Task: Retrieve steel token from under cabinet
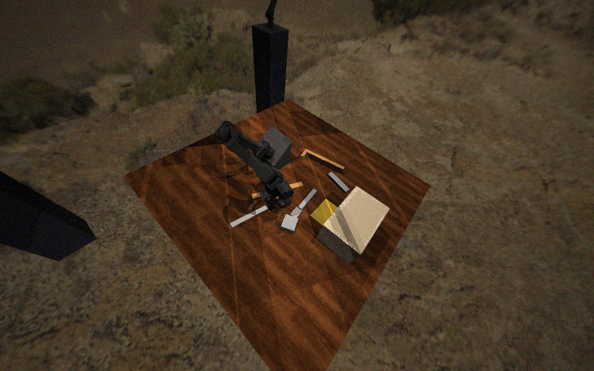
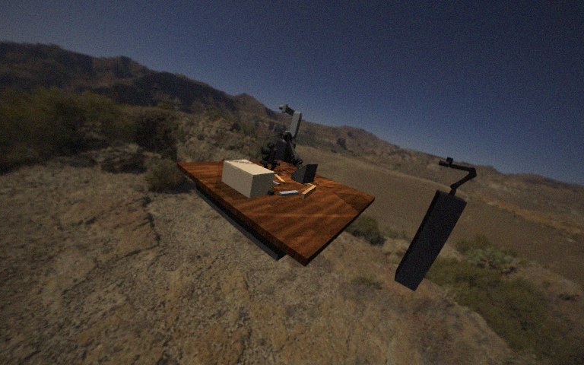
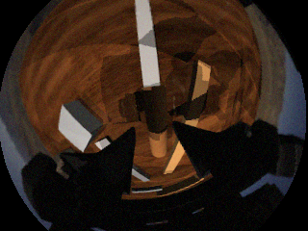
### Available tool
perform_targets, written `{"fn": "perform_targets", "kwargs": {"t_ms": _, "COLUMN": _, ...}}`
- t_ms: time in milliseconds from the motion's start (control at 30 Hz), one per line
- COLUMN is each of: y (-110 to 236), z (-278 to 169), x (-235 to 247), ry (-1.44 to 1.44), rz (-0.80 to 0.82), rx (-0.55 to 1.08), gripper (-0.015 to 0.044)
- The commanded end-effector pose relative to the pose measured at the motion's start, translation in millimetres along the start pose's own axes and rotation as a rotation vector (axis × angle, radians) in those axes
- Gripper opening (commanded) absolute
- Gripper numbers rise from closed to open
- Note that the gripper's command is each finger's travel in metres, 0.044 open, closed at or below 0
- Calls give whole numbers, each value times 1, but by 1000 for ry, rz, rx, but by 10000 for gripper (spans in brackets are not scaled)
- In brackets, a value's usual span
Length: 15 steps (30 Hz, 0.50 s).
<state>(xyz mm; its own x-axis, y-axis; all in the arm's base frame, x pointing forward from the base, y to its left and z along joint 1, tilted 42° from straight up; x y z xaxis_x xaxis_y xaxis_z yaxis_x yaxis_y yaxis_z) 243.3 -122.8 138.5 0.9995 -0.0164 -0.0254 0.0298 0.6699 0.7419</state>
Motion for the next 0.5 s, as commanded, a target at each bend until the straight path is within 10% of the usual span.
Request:
{"fn": "perform_targets", "kwargs": {"t_ms": 0, "y": -11, "z": -3, "x": -2, "ry": 11, "rz": -12, "rx": 6, "gripper": 270}}
{"fn": "perform_targets", "kwargs": {"t_ms": 467, "y": -24, "z": -3, "x": -4, "ry": 11, "rz": -12, "rx": 4, "gripper": 270}}
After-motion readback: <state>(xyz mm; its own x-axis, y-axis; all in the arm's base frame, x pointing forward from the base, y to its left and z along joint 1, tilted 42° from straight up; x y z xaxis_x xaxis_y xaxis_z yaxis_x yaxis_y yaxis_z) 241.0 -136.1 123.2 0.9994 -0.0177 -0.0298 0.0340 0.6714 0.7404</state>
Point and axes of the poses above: the point midway between the two fingers, 35 mm back from their tips, its own y axis back along the fingers, its own x axis across the jaws, z = x × y, the point moved 6 cm from there along y, back along the fingers, and after that the axes turned 15 degrees about y, right-handed, at the moved point
